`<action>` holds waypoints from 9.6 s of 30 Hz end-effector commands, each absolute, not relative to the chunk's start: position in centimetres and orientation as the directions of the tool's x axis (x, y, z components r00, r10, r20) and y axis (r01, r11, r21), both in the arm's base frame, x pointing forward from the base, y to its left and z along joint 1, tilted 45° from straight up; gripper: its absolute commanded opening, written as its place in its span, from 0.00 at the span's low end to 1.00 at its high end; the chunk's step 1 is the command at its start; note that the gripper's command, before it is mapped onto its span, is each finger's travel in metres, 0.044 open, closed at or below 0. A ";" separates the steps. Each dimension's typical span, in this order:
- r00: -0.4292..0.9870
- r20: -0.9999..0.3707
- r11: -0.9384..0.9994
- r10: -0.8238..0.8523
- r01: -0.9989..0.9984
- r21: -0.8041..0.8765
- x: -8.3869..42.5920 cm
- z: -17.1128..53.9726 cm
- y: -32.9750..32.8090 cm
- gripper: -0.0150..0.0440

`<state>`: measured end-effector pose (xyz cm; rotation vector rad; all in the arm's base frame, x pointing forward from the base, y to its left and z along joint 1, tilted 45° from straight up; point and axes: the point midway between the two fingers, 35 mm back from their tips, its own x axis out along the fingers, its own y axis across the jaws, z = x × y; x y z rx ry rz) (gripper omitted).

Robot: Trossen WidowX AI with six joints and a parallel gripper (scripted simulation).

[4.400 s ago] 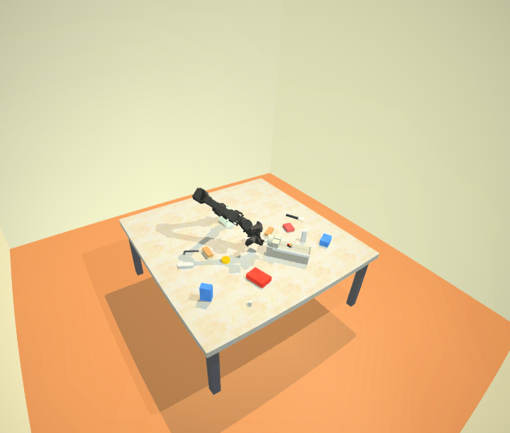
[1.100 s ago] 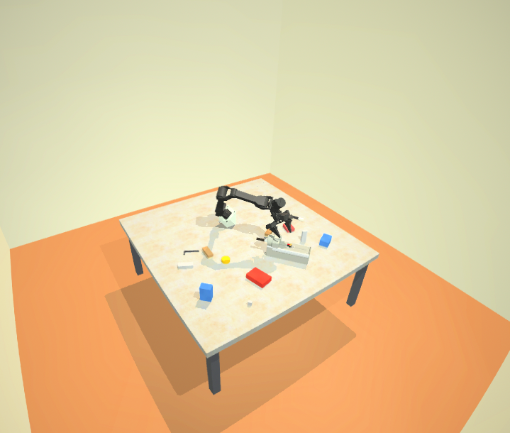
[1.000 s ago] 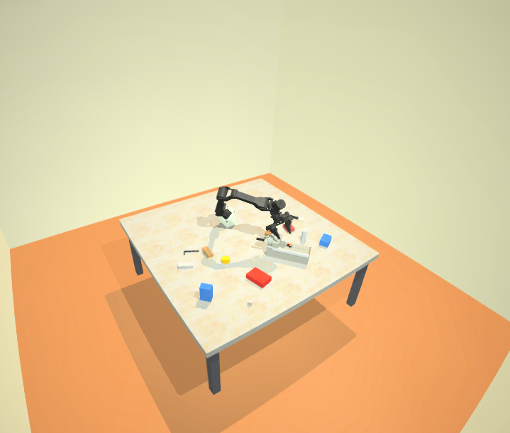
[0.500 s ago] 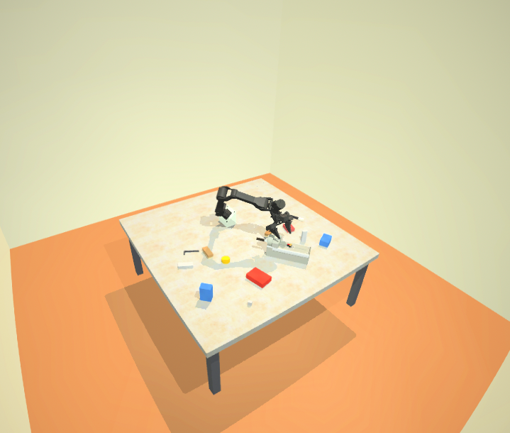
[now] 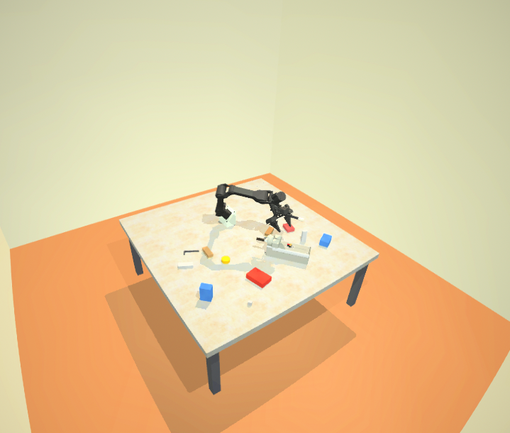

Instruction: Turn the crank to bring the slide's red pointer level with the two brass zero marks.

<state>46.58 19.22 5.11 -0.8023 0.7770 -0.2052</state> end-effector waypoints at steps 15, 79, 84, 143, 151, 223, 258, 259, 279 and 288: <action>0.629 -0.727 0.618 -0.276 -0.463 -0.635 42.1 10.6 13.7 1.00; 0.589 -0.789 0.547 -0.176 -0.608 -0.575 39.2 4.7 3.7 1.00; 0.589 -0.789 0.547 -0.176 -0.608 -0.576 39.2 4.1 3.1 1.00; 0.588 -0.789 0.547 -0.175 -0.608 -0.575 37.8 4.3 5.5 0.25; 0.588 -0.789 0.548 -0.175 -0.608 -0.575 37.5 4.0 5.8 0.25; 0.588 -0.790 0.548 -0.175 -0.608 -0.574 36.6 2.9 6.4 0.25; 0.588 -0.790 0.548 -0.175 -0.608 -0.574 36.4 2.6 6.4 0.25; 0.588 -0.790 0.548 -0.175 -0.608 -0.574 36.4 2.6 6.4 0.25; 0.588 -0.790 0.548 -0.175 -0.608 -0.574 36.4 2.5 6.5 0.25; 0.588 -0.790 0.548 -0.175 -0.608 -0.574 36.3 2.5 6.5 0.25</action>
